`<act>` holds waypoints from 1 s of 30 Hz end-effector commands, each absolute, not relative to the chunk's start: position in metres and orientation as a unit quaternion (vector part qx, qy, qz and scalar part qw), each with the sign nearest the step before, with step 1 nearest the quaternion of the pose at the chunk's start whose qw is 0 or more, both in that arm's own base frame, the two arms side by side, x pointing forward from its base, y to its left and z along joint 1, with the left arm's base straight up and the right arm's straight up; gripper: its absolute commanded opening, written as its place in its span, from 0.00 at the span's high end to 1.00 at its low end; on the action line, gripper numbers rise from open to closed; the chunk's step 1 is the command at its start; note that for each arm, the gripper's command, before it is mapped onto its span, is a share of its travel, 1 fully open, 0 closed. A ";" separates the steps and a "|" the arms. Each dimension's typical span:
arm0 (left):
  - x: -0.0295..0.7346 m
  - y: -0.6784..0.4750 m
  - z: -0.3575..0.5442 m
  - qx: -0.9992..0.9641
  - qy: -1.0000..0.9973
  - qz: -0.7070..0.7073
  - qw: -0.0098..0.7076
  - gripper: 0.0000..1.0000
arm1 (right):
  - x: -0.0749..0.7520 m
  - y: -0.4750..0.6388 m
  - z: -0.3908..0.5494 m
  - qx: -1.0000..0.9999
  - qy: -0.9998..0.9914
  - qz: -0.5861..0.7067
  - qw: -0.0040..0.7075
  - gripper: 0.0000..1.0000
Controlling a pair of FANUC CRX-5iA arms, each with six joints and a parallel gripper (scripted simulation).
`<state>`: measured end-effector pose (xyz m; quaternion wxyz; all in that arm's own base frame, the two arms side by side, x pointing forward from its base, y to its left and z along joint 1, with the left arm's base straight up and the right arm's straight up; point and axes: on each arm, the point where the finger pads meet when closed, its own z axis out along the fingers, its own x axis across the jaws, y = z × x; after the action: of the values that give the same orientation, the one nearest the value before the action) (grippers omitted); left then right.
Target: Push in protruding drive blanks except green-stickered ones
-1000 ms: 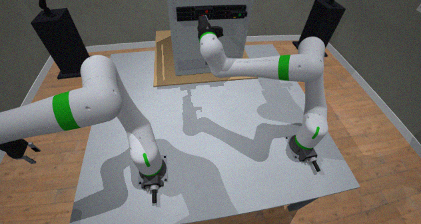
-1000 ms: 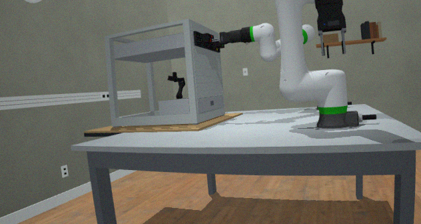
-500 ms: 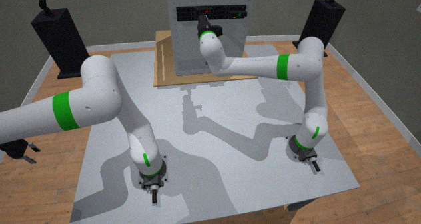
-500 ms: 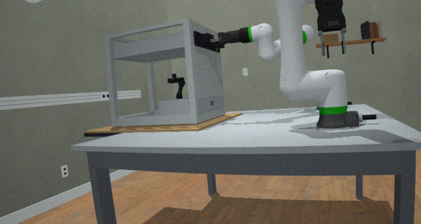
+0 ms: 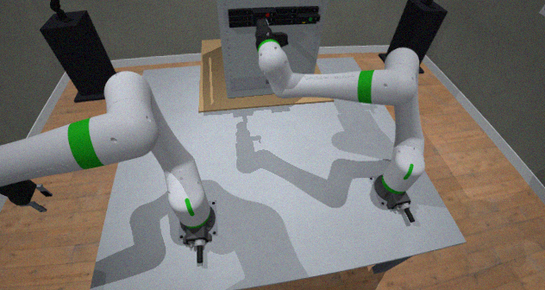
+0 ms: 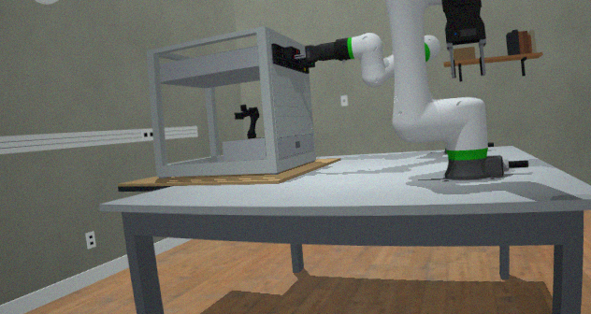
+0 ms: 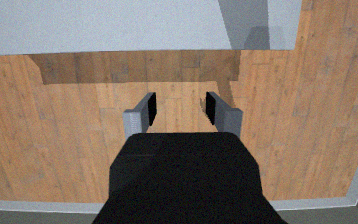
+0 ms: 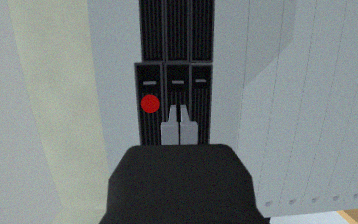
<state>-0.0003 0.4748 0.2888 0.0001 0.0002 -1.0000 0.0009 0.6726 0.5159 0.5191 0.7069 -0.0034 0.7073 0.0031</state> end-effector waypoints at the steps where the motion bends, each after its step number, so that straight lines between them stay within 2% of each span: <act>1: 0.000 0.475 0.290 0.000 -1.000 0.000 0.000 0.00 | 0.677 0.516 0.521 -0.003 0.707 0.004 0.708 1.00; 30: 0.000 0.475 0.290 0.000 -1.000 0.000 0.000 0.00 | 0.688 0.516 0.521 -0.003 0.707 0.004 0.708 1.00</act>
<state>-0.0003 0.4748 0.2888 0.0001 0.0002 -1.0000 0.0009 0.6881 0.5160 0.5191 0.7069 -0.0034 0.7073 0.0031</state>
